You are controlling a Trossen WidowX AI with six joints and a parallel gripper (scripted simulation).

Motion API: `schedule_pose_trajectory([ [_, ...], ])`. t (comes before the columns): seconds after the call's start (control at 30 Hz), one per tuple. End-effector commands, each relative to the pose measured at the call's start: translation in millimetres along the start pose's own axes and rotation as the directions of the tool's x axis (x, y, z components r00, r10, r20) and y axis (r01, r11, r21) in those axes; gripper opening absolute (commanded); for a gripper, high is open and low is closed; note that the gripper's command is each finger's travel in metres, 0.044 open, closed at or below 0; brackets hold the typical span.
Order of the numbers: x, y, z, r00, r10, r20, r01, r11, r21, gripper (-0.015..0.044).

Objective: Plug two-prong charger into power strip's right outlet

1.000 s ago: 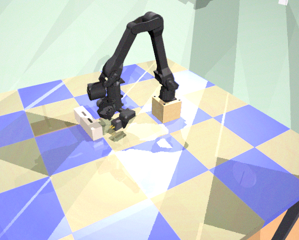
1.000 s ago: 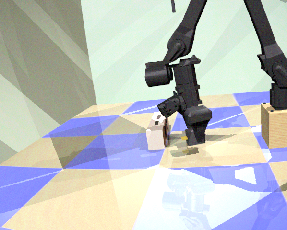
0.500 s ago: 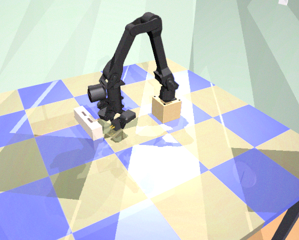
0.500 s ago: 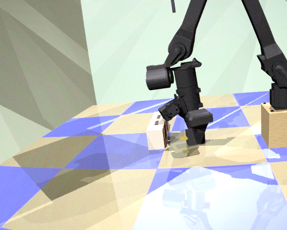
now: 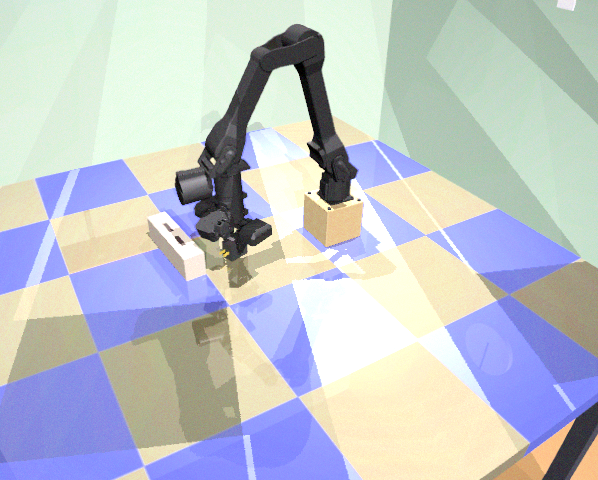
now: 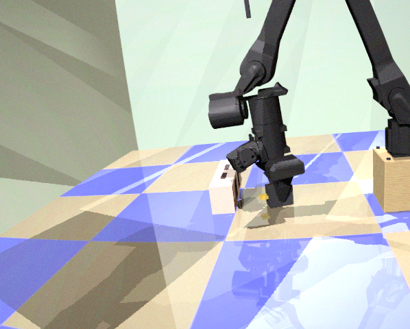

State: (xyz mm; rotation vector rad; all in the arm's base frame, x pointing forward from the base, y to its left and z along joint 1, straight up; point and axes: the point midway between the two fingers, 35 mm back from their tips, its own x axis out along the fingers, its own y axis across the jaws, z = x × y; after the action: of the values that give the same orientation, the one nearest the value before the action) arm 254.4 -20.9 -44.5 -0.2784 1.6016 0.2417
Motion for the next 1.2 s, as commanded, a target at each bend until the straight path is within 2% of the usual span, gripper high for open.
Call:
schedule_pose_trajectory([
  [0.0,-9,-1,1,1.0,-0.001,0.004,0.001,1.0,-0.001,0.0],
  [0.43,-54,-2,-8,1.0,0.007,-0.002,-0.007,1.0,-0.005,0.0],
  [1.17,-36,-40,-14,1.0,0.006,0.0,-0.006,0.996,0.091,0.0],
])
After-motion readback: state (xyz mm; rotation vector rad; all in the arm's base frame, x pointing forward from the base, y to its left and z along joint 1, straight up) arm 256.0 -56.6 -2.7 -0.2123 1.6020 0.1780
